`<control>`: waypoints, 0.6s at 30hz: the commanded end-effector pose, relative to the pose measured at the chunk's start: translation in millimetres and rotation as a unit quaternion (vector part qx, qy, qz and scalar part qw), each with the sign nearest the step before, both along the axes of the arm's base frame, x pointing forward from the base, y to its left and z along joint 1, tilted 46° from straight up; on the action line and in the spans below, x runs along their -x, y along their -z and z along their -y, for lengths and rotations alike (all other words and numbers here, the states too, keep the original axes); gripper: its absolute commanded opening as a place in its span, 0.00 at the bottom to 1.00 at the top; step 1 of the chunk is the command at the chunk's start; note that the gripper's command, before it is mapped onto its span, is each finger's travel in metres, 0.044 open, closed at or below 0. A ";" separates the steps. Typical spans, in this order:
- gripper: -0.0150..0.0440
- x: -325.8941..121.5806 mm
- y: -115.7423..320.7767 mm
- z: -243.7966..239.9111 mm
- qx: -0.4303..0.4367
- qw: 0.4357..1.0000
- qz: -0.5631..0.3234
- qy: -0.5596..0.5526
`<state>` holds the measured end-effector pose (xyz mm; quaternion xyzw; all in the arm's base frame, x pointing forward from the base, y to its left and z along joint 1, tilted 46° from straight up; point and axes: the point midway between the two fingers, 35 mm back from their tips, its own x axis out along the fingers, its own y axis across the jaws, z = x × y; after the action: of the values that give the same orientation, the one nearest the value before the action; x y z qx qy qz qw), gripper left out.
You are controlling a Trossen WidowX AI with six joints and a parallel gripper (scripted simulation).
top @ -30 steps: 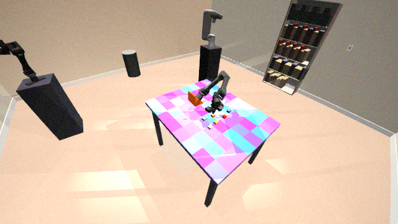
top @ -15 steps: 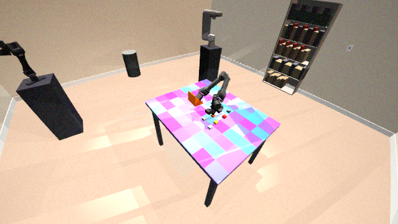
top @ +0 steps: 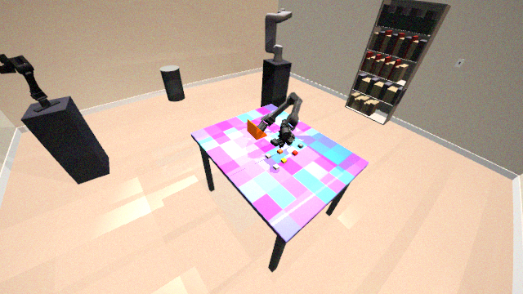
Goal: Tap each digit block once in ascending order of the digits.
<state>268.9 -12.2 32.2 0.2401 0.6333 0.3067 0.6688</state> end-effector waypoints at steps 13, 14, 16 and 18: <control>0.93 52.8 -204.7 -92.9 -0.005 1.000 0.014 0.021; 0.93 52.8 -204.7 -92.9 -0.005 1.000 0.014 0.021; 0.93 52.8 -204.7 -92.9 -0.005 1.000 0.014 0.021; 0.93 52.8 -204.7 -92.9 -0.005 1.000 0.014 0.021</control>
<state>218.6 78.5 234.6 0.2466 0.6127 0.3015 0.6877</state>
